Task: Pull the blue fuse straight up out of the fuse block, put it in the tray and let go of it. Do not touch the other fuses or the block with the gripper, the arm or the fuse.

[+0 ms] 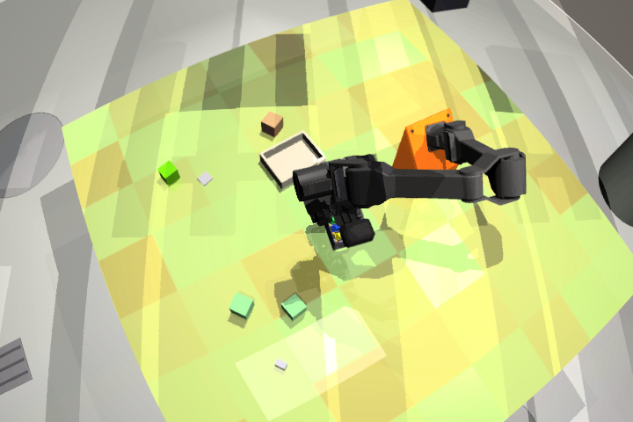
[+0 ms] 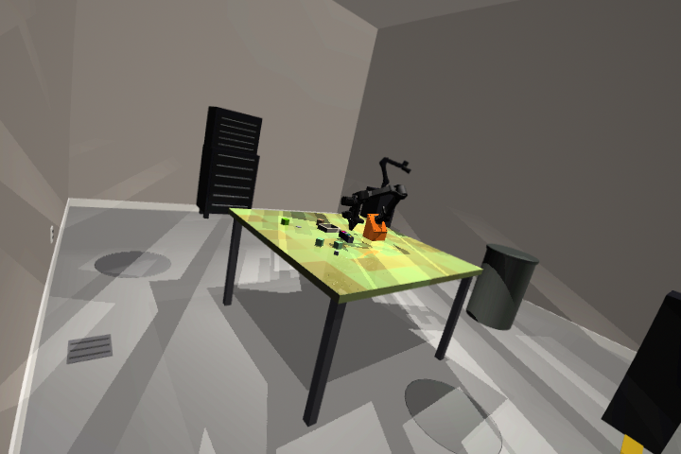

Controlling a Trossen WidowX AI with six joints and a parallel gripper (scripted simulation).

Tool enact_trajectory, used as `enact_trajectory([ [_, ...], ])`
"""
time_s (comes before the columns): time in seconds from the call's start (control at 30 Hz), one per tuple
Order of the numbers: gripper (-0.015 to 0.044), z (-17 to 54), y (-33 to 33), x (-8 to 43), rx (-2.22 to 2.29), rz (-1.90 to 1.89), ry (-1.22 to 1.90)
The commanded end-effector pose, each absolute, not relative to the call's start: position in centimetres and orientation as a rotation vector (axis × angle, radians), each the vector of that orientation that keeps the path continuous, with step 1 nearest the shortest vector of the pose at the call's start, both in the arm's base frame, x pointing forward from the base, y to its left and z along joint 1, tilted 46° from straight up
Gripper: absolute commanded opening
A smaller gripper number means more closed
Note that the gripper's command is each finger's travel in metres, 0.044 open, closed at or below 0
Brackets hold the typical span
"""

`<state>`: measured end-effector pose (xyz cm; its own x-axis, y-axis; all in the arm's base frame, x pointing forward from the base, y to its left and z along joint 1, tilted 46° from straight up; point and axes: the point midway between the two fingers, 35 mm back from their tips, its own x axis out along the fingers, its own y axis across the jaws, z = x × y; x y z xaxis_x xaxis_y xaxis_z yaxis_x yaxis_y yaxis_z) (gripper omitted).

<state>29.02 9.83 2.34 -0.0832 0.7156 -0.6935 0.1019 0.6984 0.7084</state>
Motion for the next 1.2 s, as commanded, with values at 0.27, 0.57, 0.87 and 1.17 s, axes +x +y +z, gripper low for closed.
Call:
enact_trajectory([
  [0.27,0.0074,1.2,10.6,28.9,0.683,0.574,1.608],
  [0.57,0.0074,0.6,11.2,28.9,0.684,0.574,1.608],
  [0.87,0.0074,0.0,11.8,28.9,0.684,0.575,1.608],
  [1.17,0.0074,-0.1,11.9,28.8,0.685,0.575,1.608],
])
